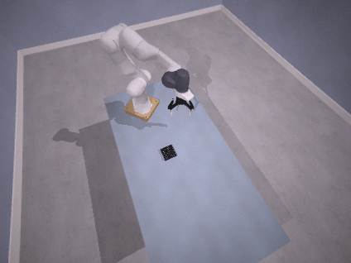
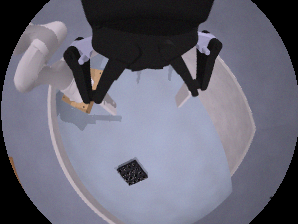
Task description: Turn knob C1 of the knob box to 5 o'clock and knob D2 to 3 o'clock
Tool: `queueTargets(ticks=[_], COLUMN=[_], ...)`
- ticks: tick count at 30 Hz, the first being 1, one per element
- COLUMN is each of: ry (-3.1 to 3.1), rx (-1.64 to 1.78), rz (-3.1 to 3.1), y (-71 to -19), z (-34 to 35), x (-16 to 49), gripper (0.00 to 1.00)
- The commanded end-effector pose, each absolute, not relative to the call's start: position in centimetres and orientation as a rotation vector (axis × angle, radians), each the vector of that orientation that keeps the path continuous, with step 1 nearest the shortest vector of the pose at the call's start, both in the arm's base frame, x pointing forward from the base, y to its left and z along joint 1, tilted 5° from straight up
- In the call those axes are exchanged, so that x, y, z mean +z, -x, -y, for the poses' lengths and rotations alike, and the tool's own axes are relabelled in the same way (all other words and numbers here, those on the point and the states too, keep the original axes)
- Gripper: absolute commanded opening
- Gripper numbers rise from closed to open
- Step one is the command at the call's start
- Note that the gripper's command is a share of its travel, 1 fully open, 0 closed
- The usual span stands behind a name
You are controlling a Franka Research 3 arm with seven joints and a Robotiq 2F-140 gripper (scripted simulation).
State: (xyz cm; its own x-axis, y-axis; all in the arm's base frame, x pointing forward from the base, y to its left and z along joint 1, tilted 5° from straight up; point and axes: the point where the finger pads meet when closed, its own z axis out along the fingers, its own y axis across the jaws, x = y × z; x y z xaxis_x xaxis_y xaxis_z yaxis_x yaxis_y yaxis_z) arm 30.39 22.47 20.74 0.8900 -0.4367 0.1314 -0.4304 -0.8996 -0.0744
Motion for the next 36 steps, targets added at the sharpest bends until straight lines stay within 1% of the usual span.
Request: queueTargets(ticks=[1,19,23,26,27,29,34,35,36], ry=[3.012,3.013,3.024,3.024,3.025,3.025,3.025,3.026,3.026], rx=[-0.225,-0.22,-0.141,-0.141,-0.122,-0.116,-0.116,-0.097,-0.096], rz=[-0.691,-0.681,-0.508,-0.508,-0.454,-0.434,-0.434,-0.363,-0.355], y=[-30.4,-30.5,-33.4,-33.4,-34.3,-34.7,-34.7,-36.1,-36.2], z=[-22.5,-22.4,-21.0,-21.0,-20.3,-20.0,-20.0,-18.9,-18.7], x=[20.7,20.7,18.9,18.9,18.2,18.0,18.0,17.0,16.9], gripper=[1.0,1.0,1.0,1.0,1.0,1.0,1.0,1.0,1.0])
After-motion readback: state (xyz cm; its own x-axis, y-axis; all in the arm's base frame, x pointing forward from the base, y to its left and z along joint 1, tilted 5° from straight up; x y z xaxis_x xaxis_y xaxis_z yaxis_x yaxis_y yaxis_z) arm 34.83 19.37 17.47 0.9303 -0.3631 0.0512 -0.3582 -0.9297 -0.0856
